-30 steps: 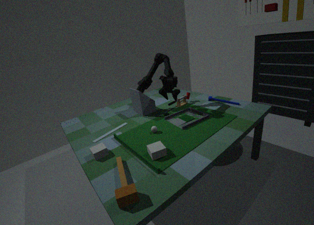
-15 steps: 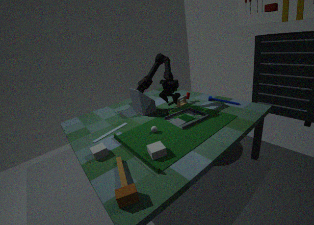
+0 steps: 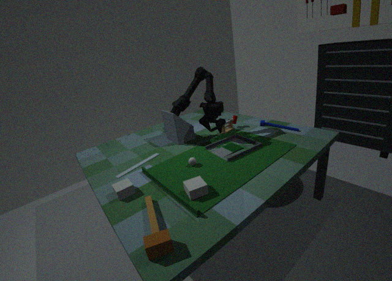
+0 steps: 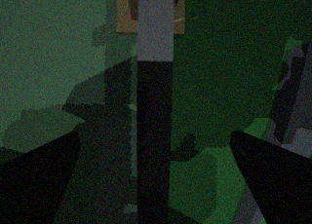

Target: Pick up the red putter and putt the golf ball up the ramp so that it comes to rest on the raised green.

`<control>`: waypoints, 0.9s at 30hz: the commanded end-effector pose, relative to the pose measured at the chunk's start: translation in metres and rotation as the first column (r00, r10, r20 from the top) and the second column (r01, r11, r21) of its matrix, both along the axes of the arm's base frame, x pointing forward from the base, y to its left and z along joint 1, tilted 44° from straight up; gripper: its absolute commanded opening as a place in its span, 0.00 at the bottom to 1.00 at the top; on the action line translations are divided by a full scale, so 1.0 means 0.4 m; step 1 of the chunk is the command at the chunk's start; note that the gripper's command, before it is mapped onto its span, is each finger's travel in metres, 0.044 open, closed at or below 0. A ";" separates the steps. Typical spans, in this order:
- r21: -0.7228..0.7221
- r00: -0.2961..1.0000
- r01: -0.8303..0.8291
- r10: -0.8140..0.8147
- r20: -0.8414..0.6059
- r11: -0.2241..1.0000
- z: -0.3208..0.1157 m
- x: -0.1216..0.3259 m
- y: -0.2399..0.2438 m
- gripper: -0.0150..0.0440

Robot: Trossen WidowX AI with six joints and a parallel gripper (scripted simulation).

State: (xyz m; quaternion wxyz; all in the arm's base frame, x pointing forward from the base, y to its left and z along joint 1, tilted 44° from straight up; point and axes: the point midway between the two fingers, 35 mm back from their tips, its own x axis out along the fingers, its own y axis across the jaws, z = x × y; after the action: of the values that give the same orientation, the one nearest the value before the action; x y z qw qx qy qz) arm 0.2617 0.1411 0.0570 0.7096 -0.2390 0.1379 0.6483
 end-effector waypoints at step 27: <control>0.001 1.000 -0.001 0.001 -0.003 1.000 -0.019 0.001 0.018 0.27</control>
State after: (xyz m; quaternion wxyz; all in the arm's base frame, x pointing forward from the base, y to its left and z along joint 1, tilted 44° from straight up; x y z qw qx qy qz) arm 0.2620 0.1483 0.0494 0.7093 -0.2374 0.1389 0.6490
